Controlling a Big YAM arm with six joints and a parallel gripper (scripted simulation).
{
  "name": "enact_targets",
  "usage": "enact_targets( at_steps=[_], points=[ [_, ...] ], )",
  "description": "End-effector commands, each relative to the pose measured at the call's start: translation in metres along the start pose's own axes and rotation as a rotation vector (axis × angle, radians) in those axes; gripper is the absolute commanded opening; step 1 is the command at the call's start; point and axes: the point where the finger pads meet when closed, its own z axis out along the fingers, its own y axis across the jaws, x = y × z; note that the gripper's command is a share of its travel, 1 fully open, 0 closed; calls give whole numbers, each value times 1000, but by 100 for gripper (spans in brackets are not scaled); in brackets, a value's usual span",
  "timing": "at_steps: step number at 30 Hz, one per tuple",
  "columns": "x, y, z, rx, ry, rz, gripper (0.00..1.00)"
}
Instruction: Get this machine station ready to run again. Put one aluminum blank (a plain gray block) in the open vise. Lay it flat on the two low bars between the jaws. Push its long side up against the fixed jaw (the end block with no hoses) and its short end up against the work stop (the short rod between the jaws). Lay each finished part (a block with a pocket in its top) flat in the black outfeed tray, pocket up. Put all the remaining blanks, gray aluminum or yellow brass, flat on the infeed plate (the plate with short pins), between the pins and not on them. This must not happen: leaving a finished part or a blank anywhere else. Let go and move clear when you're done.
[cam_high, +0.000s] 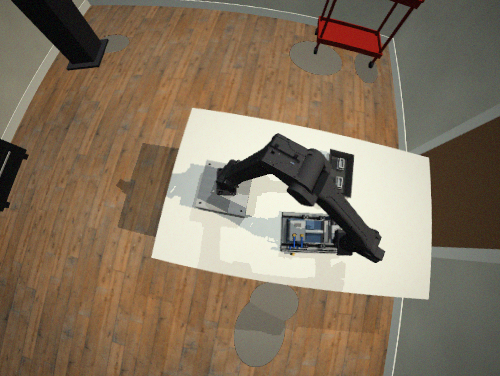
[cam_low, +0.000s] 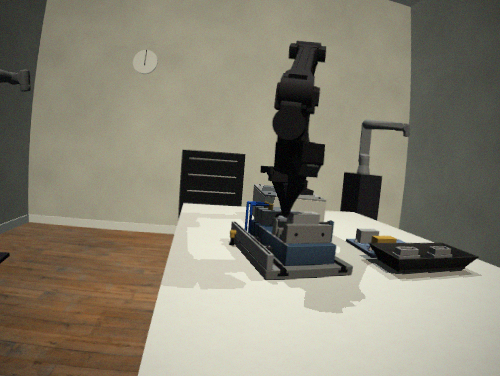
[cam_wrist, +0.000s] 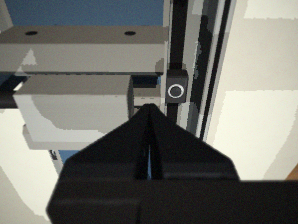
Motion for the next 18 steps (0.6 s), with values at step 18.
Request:
enact_targets(
  at_steps=[18],
  points=[
    [-6,-5,10,10,-14,12,0]
  ],
)
